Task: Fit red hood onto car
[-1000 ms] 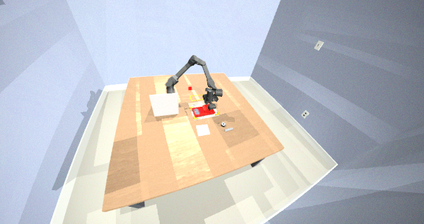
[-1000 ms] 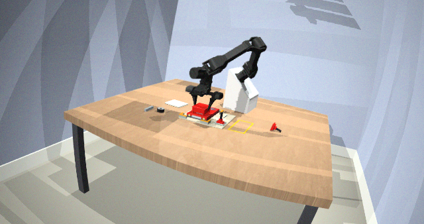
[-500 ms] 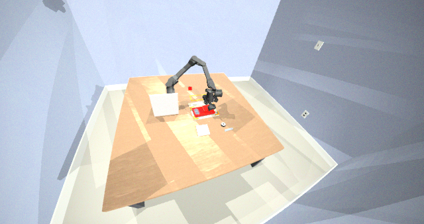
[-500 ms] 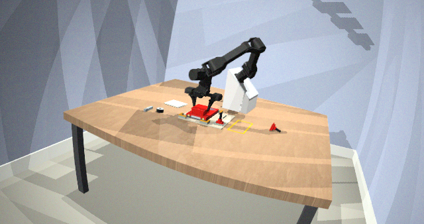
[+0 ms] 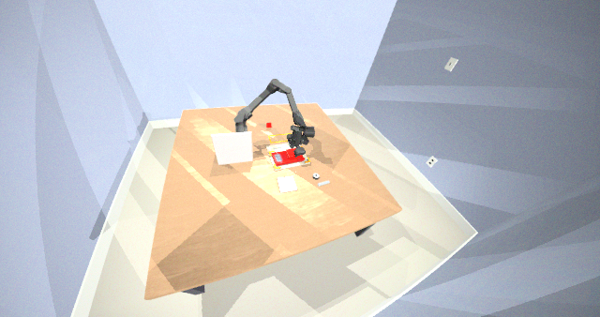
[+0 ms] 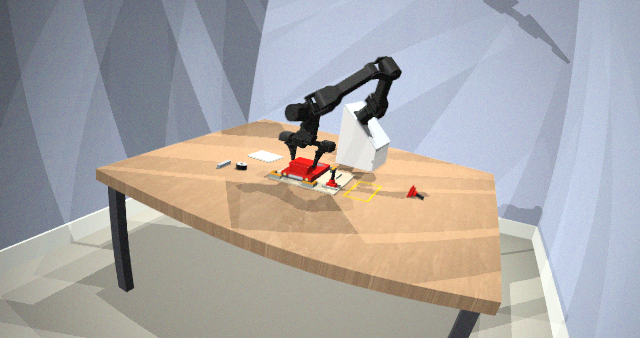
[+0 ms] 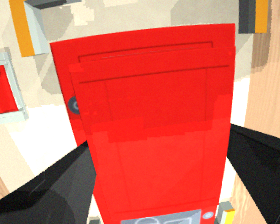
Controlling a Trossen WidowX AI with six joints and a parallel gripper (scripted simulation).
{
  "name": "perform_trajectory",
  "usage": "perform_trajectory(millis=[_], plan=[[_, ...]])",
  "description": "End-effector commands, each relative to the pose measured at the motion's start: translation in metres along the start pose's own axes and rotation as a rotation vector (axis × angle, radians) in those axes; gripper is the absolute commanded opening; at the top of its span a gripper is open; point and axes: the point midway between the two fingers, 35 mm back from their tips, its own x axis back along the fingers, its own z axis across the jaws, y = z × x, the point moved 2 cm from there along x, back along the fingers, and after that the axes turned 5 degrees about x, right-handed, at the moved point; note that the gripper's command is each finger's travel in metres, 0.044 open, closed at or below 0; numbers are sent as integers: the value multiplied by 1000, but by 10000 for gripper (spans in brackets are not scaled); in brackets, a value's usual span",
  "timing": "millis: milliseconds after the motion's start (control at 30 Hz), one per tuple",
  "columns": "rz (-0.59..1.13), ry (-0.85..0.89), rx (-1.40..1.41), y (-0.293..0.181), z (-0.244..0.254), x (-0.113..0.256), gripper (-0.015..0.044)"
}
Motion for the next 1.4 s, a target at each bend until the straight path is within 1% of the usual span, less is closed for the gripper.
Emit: perform_trajectory(millis=[0,133,233,300,467,533,1367], plan=[[0,0,0,0,0,0,341],[0,0,0,0,0,0,440],[0,0,0,0,0,0,440],[2,1,0,1,-1,8,440],[18,13,0,3,-3,60,440],[20,17,0,3,-3,71,440],[20,17,0,3,-3,71,440]])
